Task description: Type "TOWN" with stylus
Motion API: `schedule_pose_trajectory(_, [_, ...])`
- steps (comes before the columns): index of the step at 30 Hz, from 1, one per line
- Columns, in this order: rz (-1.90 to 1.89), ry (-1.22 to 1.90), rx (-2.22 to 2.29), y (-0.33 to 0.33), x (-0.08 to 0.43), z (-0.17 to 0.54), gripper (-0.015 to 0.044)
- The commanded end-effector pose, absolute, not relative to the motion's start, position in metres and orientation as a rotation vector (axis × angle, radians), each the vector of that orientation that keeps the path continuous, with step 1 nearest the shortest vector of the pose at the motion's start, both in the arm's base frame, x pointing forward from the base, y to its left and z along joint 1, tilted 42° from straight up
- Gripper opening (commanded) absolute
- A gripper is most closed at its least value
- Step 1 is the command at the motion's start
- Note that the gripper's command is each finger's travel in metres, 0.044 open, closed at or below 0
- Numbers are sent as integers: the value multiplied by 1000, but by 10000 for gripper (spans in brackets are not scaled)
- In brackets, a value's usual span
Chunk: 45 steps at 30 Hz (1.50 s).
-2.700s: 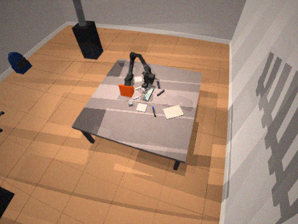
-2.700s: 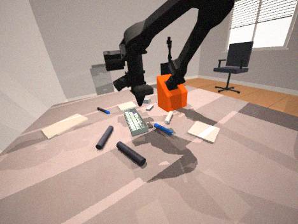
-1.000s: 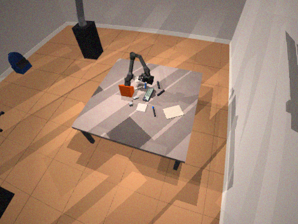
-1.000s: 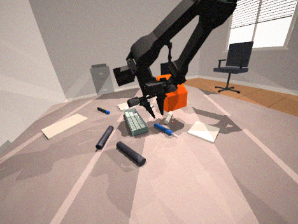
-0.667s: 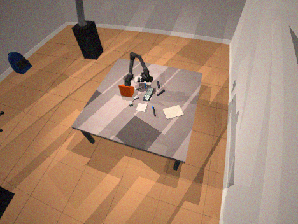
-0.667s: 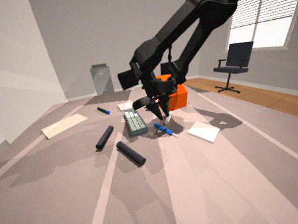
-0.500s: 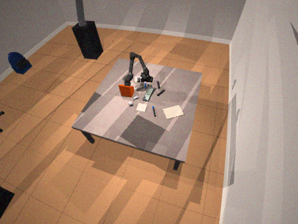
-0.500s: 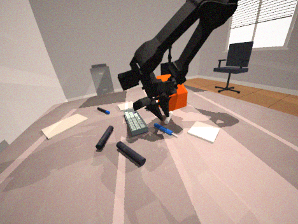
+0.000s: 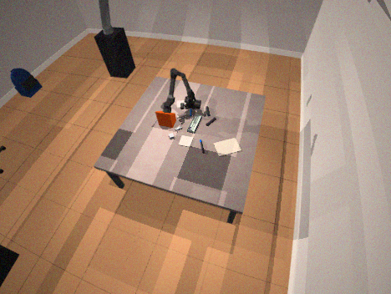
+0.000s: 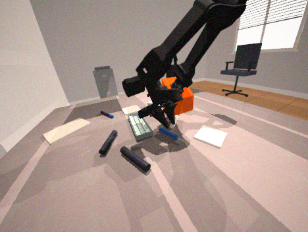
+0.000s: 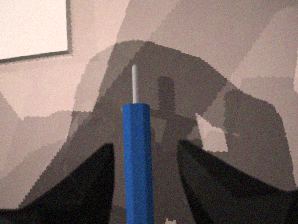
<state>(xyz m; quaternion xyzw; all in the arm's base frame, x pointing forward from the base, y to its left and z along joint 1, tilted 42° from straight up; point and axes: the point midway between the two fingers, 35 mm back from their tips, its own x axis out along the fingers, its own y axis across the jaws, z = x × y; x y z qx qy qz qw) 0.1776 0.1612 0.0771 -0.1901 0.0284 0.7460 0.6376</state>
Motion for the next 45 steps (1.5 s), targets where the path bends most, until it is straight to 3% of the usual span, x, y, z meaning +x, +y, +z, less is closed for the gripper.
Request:
schedule_pose_trajectory(1, [1704,68,-421,164,175,74,150])
schedule_pose_trajectory(45, [1705,67,-419,189,175,48,150])
